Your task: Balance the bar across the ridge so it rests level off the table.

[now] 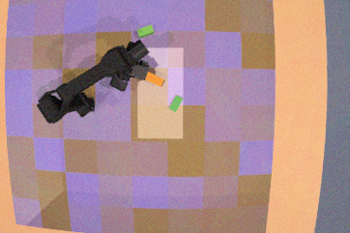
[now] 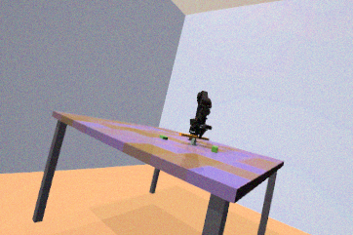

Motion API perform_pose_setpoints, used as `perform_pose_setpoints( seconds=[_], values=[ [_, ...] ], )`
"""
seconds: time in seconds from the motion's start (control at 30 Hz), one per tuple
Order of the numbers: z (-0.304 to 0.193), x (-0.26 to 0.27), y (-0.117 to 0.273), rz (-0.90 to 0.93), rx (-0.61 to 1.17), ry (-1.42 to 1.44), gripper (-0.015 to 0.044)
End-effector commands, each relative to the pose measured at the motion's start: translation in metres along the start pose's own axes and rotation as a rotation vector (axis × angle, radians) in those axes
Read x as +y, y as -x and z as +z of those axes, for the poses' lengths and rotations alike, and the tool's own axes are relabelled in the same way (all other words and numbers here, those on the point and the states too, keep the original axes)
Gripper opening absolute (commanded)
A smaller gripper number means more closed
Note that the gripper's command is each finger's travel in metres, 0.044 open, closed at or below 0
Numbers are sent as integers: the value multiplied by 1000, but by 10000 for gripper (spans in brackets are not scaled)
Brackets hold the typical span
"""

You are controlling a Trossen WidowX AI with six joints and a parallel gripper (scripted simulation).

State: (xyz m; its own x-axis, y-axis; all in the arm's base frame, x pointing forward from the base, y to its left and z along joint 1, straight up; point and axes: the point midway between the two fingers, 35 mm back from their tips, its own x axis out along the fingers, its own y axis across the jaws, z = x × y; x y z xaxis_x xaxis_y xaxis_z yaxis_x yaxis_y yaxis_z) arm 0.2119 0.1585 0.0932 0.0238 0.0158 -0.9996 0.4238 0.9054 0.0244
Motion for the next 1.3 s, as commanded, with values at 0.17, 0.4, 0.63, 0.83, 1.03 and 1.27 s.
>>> perform_pose_setpoints(
  seconds=[0.17, 0.4, 0.63, 0.83, 1.03, 1.27],
  values=[
    [0, 0, 0, 0, 0, 0, 185],
    [0, 0, 0, 0, 0, 0, 185],
    [0, 0, 0, 0, 0, 0, 290],
    [0, 0, 0, 0, 0, 0, 440],
    [2, 4, 31, 0, 0, 0, 440],
    [0, 0, 100, 0, 0, 0, 440]
  ],
)
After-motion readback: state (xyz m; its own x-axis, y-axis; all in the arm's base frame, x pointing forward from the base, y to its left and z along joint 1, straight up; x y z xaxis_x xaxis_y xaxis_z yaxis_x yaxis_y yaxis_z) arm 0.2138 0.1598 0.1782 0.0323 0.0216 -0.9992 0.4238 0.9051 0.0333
